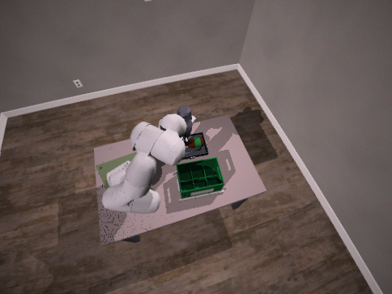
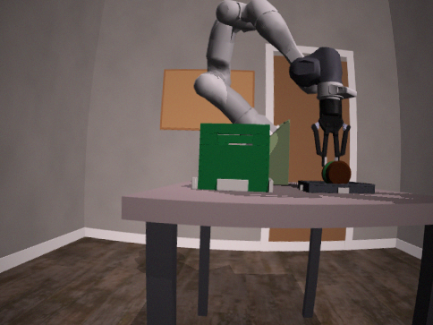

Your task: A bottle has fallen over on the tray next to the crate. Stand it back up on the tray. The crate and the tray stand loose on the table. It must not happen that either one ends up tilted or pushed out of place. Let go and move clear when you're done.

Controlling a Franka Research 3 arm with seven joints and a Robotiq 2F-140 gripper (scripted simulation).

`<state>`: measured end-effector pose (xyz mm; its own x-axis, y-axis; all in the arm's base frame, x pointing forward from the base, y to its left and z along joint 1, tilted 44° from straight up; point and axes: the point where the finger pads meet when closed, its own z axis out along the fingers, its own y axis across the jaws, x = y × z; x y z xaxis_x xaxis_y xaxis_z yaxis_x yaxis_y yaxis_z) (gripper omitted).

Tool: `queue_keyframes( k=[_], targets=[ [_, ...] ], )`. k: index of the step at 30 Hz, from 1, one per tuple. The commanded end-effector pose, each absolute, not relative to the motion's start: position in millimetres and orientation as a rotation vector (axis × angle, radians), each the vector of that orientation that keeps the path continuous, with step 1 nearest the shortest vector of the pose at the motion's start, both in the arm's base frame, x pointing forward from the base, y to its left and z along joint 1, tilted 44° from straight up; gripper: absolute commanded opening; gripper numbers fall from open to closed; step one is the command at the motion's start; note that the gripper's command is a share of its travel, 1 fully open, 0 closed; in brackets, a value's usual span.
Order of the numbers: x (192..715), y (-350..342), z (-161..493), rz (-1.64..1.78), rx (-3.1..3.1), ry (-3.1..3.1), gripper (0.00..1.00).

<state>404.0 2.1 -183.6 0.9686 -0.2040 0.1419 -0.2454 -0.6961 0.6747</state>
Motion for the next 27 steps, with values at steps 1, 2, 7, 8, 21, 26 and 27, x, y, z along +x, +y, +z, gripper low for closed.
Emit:
queue_keyframes(
  k=[1, 2, 7, 8, 21, 26, 27],
  targets=[
    [405, 6, -180, 0.074, 2.362, -0.313, 0.0],
    [405, 7, -179, 0.074, 2.362, -0.313, 0.0],
    [405, 11, -176, 0.074, 2.362, -0.313, 0.0],
    [405, 11, -176, 0.074, 2.362, -0.313, 0.0],
    [405, 22, -164, 0.074, 2.362, -0.313, 0.0],
    [406, 25, -161, 0.074, 2.362, -0.313, 0.0],
    [406, 26, -160, 0.074, 2.362, -0.313, 0.0]
  ],
)
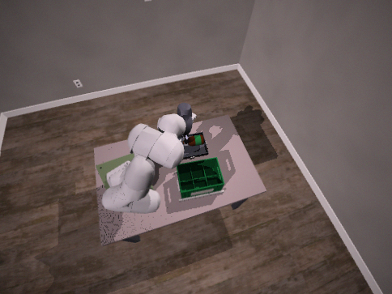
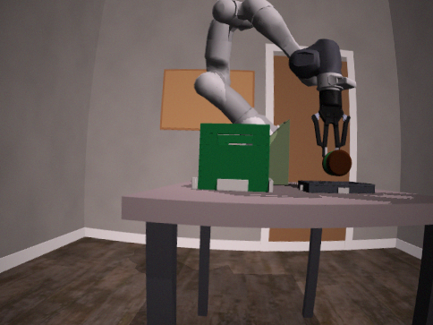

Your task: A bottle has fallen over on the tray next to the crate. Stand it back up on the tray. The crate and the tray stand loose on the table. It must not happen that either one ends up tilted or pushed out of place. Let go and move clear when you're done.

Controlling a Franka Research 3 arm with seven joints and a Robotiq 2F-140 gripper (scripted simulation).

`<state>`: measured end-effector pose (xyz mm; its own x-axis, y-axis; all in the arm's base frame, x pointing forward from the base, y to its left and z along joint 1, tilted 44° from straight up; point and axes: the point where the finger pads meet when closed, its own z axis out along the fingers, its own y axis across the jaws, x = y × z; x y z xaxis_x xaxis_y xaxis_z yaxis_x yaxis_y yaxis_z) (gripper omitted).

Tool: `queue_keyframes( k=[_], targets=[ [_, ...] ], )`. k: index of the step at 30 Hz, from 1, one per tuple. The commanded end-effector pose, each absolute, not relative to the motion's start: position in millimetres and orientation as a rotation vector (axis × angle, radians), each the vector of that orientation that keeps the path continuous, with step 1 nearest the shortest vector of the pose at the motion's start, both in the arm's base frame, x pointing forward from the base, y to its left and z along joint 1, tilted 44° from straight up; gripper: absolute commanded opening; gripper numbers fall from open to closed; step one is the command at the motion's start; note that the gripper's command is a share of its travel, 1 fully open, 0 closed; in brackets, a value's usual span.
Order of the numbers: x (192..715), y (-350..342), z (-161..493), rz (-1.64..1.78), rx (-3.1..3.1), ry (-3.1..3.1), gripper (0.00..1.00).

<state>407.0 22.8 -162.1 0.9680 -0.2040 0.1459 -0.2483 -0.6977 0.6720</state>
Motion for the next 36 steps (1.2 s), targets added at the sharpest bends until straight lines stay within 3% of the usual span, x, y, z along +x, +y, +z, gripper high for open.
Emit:
queue_keyframes(
  k=[1, 36],
  targets=[
    [406, 27, -158, 0.074, 2.362, -0.313, 0.0],
    [408, 65, -118, 0.074, 2.362, -0.313, 0.0]
  ],
)
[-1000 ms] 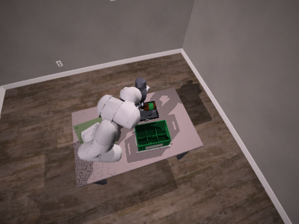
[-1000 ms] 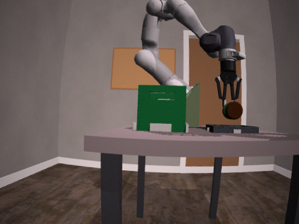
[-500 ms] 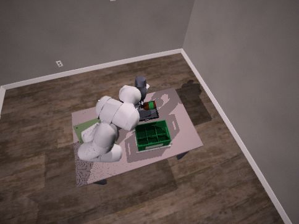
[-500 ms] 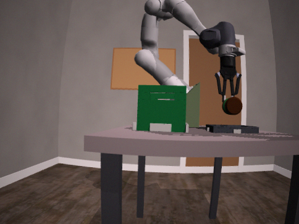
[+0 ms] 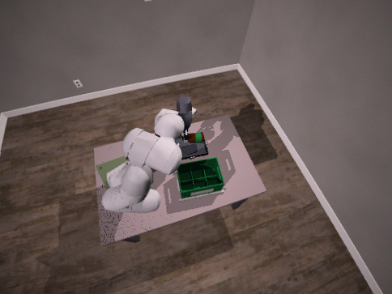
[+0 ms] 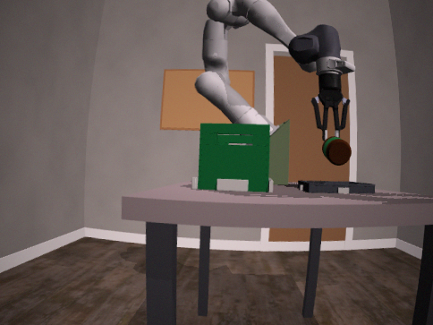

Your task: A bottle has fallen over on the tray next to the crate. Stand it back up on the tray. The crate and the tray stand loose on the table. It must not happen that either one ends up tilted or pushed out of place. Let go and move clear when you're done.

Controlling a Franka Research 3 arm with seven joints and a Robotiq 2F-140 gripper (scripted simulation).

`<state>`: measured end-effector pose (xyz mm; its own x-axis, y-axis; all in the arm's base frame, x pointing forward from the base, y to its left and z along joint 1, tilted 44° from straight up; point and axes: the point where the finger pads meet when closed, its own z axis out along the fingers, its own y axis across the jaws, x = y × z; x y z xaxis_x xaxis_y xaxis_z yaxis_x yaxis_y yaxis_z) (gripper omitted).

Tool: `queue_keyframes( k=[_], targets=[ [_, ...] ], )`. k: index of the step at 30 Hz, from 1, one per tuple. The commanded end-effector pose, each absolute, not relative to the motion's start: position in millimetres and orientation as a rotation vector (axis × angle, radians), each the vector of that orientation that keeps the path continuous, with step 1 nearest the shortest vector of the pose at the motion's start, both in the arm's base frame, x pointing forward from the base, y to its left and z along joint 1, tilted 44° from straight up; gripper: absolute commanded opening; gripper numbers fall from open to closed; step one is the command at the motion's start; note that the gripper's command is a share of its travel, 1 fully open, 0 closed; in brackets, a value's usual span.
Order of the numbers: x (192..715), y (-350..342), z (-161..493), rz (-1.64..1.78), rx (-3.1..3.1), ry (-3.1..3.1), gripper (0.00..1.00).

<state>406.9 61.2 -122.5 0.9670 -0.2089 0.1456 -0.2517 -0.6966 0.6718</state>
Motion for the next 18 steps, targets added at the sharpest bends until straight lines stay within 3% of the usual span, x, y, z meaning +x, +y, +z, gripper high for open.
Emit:
queue_keyframes(
  k=[1, 18],
  targets=[
    [408, 66, -117, 0.074, 2.362, -0.313, 0.0],
    [409, 84, -99, 0.074, 2.362, -0.313, 0.0]
  ],
)
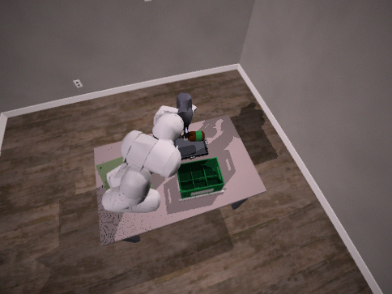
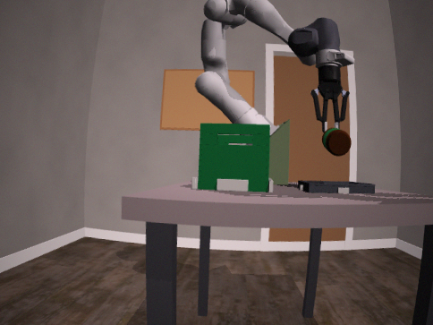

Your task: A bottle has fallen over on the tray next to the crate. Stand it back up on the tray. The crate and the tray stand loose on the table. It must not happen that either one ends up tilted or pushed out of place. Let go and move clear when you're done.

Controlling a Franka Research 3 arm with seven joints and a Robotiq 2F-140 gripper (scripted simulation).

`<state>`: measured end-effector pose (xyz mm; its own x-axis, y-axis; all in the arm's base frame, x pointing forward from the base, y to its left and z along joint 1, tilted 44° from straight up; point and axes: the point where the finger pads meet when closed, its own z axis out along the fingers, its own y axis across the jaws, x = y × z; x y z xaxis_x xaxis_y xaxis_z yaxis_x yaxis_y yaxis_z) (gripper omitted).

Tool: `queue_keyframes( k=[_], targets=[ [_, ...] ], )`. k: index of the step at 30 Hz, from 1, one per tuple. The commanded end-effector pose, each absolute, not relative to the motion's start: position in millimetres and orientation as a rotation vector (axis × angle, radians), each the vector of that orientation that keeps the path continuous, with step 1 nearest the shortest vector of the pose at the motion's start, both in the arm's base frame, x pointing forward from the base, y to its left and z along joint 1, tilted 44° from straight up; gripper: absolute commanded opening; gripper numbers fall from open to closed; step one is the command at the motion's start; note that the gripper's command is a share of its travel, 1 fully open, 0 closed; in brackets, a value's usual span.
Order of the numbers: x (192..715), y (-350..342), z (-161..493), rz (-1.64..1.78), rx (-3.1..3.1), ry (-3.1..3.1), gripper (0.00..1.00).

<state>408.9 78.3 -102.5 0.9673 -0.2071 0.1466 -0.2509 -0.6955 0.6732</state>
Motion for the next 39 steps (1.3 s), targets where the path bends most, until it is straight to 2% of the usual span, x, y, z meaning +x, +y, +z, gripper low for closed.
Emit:
queue_keyframes(
  k=[1, 39],
  targets=[
    [409, 85, -97, 0.074, 2.362, -0.313, 0.0],
    [410, 104, -77, 0.074, 2.362, -0.313, 0.0]
  ],
)
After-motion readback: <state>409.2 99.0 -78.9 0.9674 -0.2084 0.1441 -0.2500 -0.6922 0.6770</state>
